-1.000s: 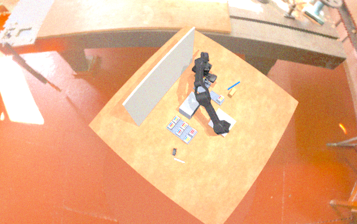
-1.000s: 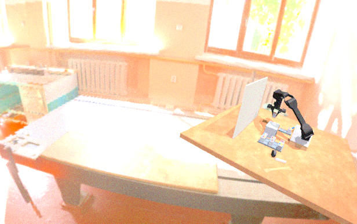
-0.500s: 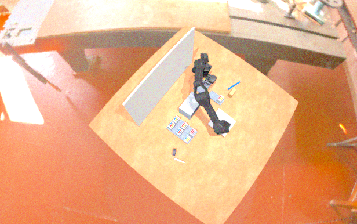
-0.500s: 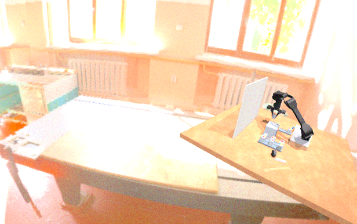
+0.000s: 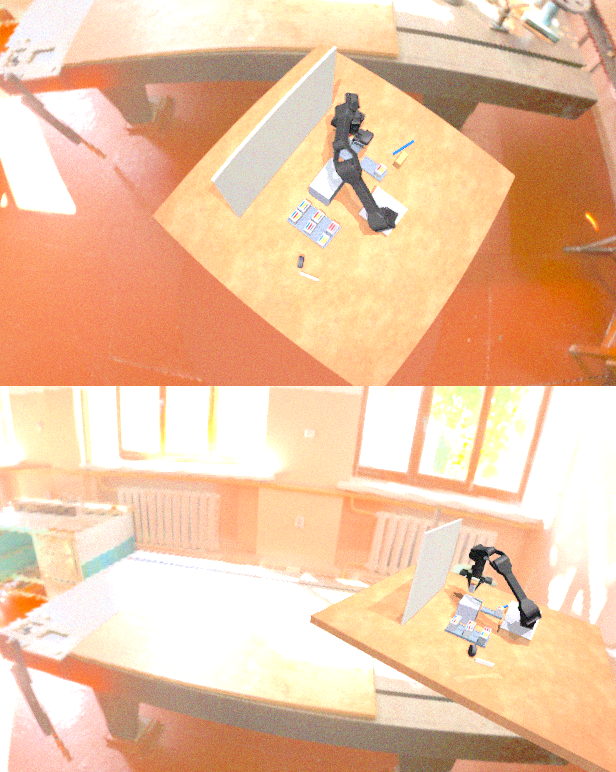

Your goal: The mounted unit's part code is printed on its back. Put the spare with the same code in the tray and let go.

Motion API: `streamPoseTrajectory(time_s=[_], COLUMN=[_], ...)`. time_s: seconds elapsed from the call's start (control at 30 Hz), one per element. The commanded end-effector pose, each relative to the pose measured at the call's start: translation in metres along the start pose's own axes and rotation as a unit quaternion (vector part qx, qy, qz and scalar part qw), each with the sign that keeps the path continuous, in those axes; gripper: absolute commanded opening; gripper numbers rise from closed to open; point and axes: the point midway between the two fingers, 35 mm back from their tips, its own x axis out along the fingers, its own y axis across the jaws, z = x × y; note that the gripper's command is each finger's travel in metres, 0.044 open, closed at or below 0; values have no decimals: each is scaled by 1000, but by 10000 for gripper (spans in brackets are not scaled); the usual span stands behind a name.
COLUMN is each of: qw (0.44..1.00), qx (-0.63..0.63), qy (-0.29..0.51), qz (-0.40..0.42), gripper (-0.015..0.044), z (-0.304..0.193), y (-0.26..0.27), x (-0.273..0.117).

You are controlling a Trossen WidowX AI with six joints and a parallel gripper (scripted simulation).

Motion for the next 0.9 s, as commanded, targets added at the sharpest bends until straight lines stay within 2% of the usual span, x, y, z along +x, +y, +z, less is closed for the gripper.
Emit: streamPoseTrajectory(time_s=[0.0,0.87], qw=[1000,1000], qx=[2,2], qy=[1,2], qz=[3,3], gripper=[0,0], z=[0,-2], y=[1,0], x=[2,23])
